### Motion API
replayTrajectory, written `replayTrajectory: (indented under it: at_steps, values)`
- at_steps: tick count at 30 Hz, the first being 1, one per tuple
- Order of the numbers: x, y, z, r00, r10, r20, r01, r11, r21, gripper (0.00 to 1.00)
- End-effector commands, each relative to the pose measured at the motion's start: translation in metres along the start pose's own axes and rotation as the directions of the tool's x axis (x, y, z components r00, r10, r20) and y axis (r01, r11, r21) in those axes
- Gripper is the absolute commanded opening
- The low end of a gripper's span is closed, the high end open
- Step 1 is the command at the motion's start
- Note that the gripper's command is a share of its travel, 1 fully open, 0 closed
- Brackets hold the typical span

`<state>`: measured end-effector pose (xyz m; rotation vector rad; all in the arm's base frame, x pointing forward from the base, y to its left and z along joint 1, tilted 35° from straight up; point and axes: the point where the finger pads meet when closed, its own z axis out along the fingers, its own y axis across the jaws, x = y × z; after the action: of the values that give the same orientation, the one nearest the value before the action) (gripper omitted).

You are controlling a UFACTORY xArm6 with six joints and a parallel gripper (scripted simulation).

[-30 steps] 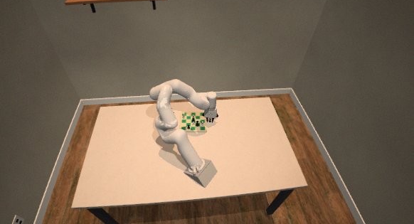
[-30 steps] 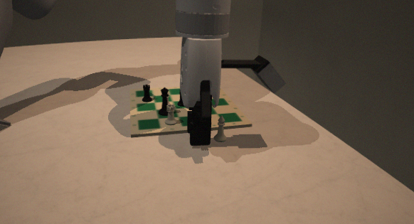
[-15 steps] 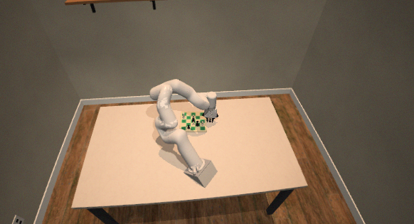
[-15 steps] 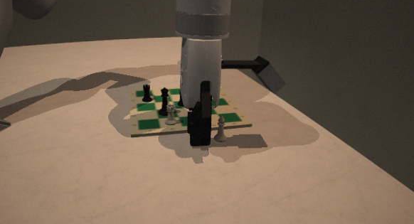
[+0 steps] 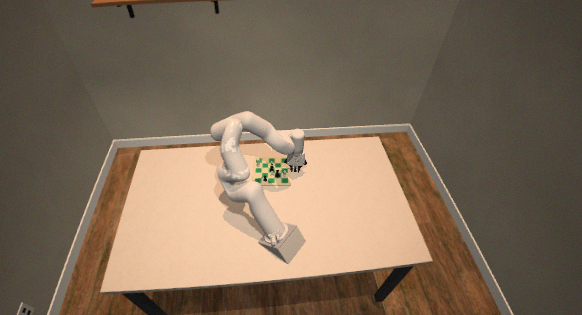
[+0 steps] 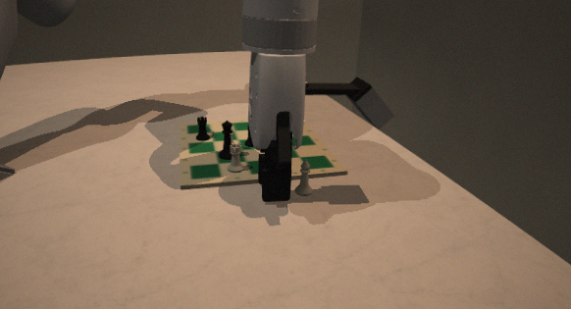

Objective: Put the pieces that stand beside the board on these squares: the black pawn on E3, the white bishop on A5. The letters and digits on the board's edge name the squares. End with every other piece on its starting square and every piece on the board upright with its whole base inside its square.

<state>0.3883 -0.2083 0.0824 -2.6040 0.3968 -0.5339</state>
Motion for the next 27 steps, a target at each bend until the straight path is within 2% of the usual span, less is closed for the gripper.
replayTrajectory:
  at_steps: [1, 2, 3, 27]
  values:
    - [0.0012, 0.0003, -0.0011, 1.0, -0.001, -0.003, 0.001, 1.0, -0.002, 0.34]
    - [0.0012, 0.0003, -0.0011, 1.0, -0.001, -0.003, 0.001, 1.0, -0.002, 0.34]
    - [0.0012, 0.0003, -0.0011, 1.0, -0.001, -0.003, 0.001, 1.0, -0.002, 0.0]
    - [0.0012, 0.0003, -0.0011, 1.0, -0.001, -0.003, 0.001, 1.0, -0.002, 0.0]
